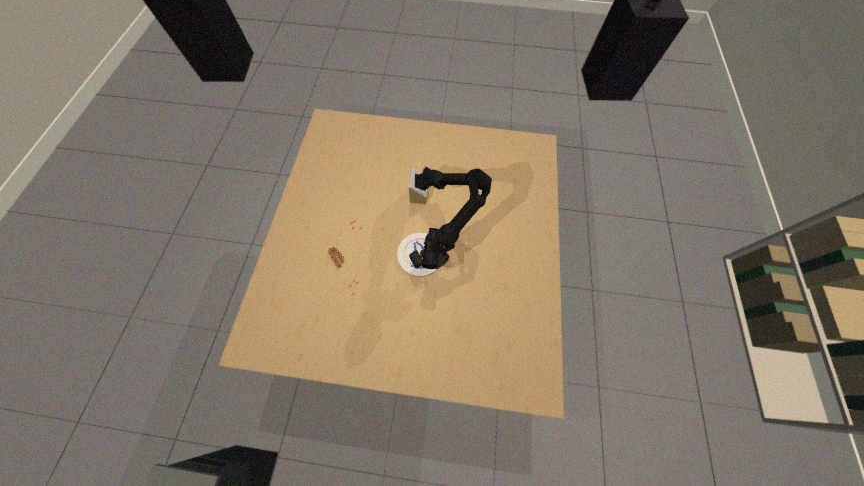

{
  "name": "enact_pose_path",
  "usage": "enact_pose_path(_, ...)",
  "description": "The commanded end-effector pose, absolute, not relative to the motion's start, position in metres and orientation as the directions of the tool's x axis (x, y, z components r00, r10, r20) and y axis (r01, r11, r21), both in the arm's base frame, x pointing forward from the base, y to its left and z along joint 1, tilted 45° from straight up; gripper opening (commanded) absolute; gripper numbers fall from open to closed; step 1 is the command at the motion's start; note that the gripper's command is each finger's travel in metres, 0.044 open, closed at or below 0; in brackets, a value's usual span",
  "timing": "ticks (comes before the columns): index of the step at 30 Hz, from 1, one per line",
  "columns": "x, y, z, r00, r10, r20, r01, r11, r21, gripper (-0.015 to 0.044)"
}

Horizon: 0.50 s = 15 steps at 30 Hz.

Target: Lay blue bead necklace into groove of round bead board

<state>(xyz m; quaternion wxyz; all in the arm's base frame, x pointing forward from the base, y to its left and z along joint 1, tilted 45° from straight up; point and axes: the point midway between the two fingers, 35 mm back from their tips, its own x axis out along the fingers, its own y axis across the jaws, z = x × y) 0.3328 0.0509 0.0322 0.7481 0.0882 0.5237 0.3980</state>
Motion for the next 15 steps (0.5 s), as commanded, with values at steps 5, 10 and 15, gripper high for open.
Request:
enact_pose_path(5, 0.3331, 0.0507, 0.0325, 0.135, 0.688, -0.713, -0.504, 0.668, 0.548, 0.0)
enact_pose_path(10, 0.3324, 0.0494, 0.0337, 0.135, 0.688, -0.713, -0.502, 0.668, 0.55, 0.0)
enact_pose_path(15, 0.331, 0.0467, 0.0362, 0.133, 0.689, -0.712, -0.499, 0.668, 0.552, 0.0)
